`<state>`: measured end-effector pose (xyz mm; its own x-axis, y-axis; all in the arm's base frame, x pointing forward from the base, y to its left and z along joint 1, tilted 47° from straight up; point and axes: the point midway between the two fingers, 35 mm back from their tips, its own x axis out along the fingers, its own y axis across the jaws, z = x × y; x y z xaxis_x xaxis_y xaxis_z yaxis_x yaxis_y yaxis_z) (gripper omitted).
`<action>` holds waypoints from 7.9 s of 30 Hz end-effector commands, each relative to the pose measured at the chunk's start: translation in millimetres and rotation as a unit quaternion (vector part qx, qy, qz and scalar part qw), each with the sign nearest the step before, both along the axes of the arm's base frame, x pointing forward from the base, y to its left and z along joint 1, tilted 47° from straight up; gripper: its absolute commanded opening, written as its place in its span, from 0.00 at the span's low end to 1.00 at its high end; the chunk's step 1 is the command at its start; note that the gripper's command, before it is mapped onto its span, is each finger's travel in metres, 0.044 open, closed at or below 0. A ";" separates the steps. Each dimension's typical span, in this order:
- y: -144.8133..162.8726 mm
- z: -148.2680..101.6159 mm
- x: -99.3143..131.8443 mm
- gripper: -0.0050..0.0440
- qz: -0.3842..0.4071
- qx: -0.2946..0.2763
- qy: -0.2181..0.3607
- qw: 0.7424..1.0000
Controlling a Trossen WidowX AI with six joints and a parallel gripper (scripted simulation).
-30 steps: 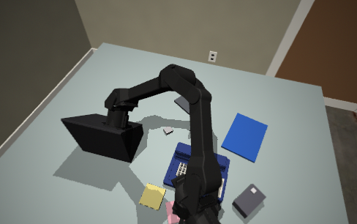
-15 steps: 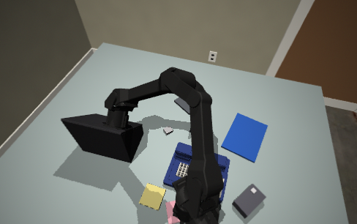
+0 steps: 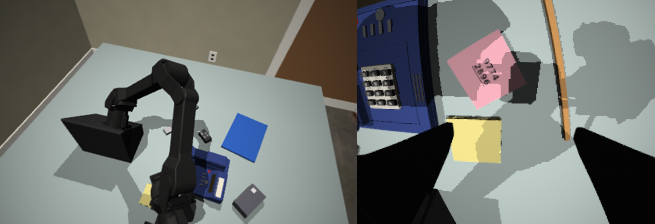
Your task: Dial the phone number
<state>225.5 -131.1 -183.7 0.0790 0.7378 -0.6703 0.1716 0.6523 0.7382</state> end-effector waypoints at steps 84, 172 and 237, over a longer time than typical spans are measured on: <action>128.7 82.5 35.5 0.00 0.481 -0.063 -0.523 0.701; 122.4 88.5 34.7 0.00 0.481 -0.063 -0.523 0.701; 167.7 96.2 42.9 0.00 0.481 -0.063 -0.523 0.701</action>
<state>269.5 35.0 -86.6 0.0881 0.7247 -0.6834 -0.9843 0.1687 0.0519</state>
